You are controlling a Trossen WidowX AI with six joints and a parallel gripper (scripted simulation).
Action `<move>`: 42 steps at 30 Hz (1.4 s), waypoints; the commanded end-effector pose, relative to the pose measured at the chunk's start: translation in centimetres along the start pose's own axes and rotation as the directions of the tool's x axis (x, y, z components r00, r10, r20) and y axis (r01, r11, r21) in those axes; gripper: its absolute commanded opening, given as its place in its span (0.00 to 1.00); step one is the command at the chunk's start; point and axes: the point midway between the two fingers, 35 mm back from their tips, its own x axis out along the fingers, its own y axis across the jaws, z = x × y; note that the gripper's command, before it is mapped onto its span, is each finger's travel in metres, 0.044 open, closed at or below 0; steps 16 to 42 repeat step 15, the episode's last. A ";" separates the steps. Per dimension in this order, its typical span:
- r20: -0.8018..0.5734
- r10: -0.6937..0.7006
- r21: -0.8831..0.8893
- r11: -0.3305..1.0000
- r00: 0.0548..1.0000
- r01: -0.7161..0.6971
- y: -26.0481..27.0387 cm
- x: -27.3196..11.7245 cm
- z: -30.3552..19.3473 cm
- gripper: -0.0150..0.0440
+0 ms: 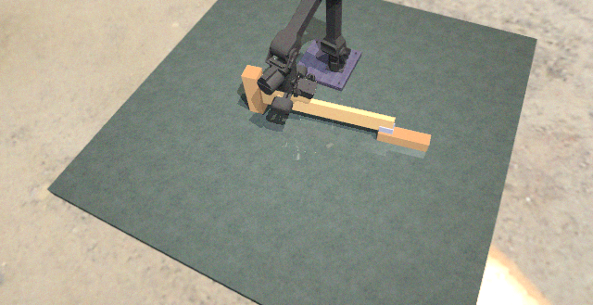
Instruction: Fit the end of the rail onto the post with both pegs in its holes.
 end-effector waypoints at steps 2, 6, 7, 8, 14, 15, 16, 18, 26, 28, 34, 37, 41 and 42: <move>-0.010 -0.013 -0.003 1.000 1.000 0.013 -0.1 -2.6 2.6 1.00; -0.010 -0.013 -0.003 1.000 1.000 0.013 -0.1 -2.8 2.8 1.00; -0.010 -0.013 -0.003 1.000 1.000 0.013 -0.1 -2.8 2.8 1.00; -0.010 -0.013 -0.003 1.000 1.000 0.013 -0.1 -2.8 2.8 1.00; -0.010 -0.013 -0.003 1.000 1.000 0.013 -0.1 -2.8 2.8 1.00; -0.010 -0.013 -0.003 1.000 1.000 0.013 -0.1 -2.8 2.8 1.00; -0.010 -0.013 -0.003 1.000 1.000 0.013 -0.1 -2.8 2.8 1.00; -0.010 -0.013 -0.003 1.000 1.000 0.013 -0.1 -2.8 2.8 1.00; -0.010 -0.013 -0.003 1.000 1.000 0.013 -0.1 -2.8 2.8 1.00; -0.010 -0.013 -0.003 1.000 1.000 0.013 -0.1 -2.8 2.8 1.00; -0.010 -0.013 -0.003 1.000 1.000 0.013 -0.1 -2.8 2.8 1.00; -0.010 -0.013 -0.003 1.000 1.000 0.013 -0.1 -2.8 2.8 1.00; -0.010 -0.013 -0.003 1.000 1.000 0.013 -0.1 -2.8 2.8 1.00; -0.010 -0.013 -0.003 1.000 1.000 0.013 -0.1 -2.8 2.8 1.00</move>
